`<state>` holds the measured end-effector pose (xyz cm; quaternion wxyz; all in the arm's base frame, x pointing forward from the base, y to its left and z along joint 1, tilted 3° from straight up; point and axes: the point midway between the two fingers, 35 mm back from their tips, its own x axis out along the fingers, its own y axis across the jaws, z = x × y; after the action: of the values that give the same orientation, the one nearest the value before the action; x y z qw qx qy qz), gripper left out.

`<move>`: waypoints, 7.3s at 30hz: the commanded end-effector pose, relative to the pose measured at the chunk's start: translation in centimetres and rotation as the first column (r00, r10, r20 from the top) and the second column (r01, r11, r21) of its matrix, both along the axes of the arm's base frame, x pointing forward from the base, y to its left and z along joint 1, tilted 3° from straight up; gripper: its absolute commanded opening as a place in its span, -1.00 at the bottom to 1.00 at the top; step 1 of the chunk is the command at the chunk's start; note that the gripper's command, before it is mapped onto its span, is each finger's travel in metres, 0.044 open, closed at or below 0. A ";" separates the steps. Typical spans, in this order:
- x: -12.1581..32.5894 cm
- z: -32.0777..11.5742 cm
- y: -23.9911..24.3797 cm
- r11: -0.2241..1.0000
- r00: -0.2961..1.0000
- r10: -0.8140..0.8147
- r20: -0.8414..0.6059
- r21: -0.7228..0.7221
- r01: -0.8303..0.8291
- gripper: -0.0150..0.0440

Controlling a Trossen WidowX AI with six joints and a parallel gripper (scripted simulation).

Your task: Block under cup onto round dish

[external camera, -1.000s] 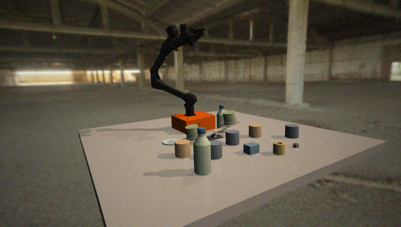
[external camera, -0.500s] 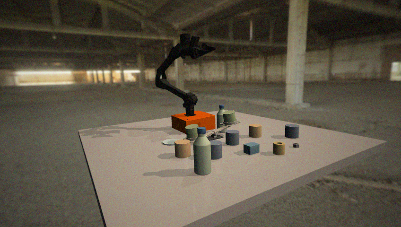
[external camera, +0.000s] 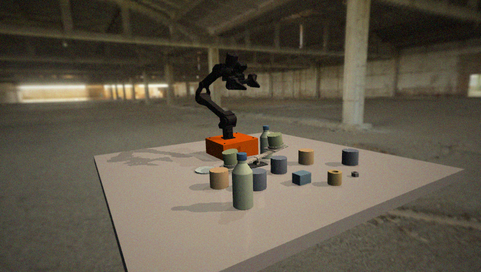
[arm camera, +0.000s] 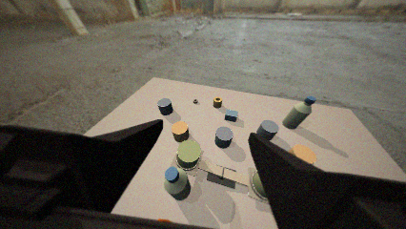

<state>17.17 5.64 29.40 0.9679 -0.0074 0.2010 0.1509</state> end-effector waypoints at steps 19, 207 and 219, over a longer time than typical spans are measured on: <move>0.5 -11.4 -5.2 0.963 0.884 -0.269 -0.382 -0.133 0.236 1.00; 14.2 -19.2 -17.2 0.037 -0.193 -0.468 -0.862 -0.237 0.971 -0.49; 13.9 -17.7 -17.1 0.037 -0.193 -0.468 -0.862 -0.237 0.971 -0.49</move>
<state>31.05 -11.36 11.02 0.5551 0.4637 0.5100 -0.4655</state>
